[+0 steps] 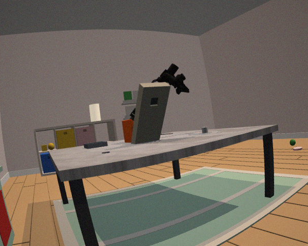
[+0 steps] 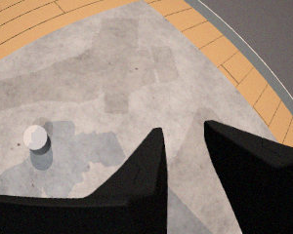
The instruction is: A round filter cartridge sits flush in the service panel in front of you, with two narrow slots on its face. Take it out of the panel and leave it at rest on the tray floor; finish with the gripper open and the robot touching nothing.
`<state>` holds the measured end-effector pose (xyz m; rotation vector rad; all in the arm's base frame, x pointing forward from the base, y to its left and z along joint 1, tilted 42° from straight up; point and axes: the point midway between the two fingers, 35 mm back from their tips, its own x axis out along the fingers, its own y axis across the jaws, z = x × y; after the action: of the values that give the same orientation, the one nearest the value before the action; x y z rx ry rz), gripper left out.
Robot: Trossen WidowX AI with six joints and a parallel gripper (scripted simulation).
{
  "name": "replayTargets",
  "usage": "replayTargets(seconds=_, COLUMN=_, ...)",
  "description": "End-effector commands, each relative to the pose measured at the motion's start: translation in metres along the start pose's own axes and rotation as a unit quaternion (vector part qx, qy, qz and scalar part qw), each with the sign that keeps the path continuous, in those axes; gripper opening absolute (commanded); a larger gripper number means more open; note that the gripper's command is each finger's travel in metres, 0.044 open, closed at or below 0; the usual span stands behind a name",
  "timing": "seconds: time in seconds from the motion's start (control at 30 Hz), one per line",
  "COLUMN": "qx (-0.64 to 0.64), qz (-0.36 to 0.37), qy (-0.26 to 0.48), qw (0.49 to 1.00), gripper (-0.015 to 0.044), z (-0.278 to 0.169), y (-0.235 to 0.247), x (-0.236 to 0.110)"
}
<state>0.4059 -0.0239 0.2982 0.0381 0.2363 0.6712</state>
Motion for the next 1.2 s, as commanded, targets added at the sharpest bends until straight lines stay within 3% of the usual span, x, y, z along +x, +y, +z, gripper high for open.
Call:
replayTargets(seconds=0.0, qx=0.037, qz=-0.068, qy=0.01, qw=0.997, gripper=0.0102, z=-0.021, y=-0.029, x=-0.038)
replayTargets(seconds=0.27, qx=0.127, qz=-0.189, qy=0.024, qw=0.973, gripper=0.0102, z=-0.071, y=-0.07, x=-0.117)
replayTargets(seconds=0.53, qx=0.349, qz=-0.239, qy=0.028, qw=0.906, gripper=0.0102, z=-0.181, y=-0.058, x=-0.182)
replayTargets(seconds=1.17, qx=0.367, qz=-0.242, qy=0.028, qw=0.898, gripper=0.0102, z=-0.194, y=-0.064, x=-0.171)
